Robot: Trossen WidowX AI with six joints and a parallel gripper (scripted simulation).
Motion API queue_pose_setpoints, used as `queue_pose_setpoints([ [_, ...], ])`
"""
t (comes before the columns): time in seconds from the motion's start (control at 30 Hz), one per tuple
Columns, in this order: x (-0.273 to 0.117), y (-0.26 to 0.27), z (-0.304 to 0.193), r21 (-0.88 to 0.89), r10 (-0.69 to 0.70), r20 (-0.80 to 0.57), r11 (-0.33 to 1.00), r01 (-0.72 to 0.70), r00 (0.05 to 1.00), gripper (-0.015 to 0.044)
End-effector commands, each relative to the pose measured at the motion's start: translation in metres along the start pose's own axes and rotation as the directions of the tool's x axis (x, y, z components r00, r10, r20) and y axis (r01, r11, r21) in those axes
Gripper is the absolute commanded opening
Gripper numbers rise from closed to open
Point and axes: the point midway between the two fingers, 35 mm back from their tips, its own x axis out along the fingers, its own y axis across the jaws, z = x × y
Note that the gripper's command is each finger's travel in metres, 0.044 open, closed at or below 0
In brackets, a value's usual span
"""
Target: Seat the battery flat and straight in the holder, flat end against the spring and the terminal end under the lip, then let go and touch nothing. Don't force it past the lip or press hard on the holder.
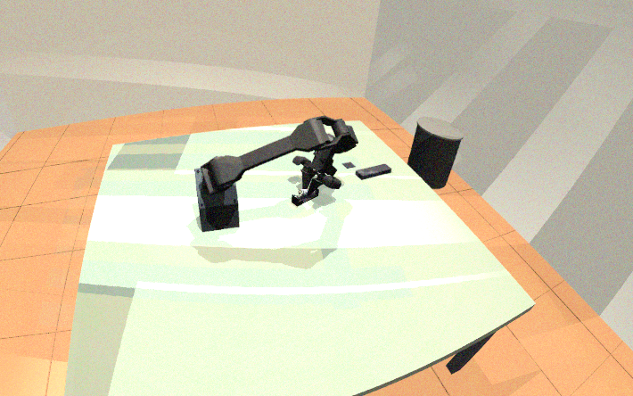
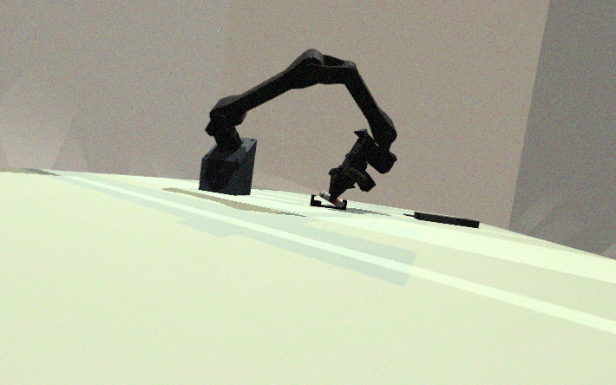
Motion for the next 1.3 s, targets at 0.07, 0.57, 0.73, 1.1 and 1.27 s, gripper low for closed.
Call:
queue_pose_setpoints([
  [0.07, 0.0006, 0.001, 0.0045, 0.005, 0.005, 0.038, 1.0, -0.005, 0.999, 0.006],
  [0.57, 0.0031, 0.0015, 0.0044, 0.0, 0.013, 0.094, 1.0, -0.013, 0.996, 0.006],
  [0.73, 0.0039, 0.0015, 0.0042, -0.002, 0.015, 0.112, 1.0, -0.015, 0.994, 0.006],
  [1.1, 0.0057, 0.0013, 0.0034, -0.006, 0.019, 0.152, 1.0, -0.018, 0.988, 0.006],
  [1.27, 0.0065, 0.0011, 0.0029, -0.008, 0.02, 0.17, 1.0, -0.019, 0.985, 0.006],
])
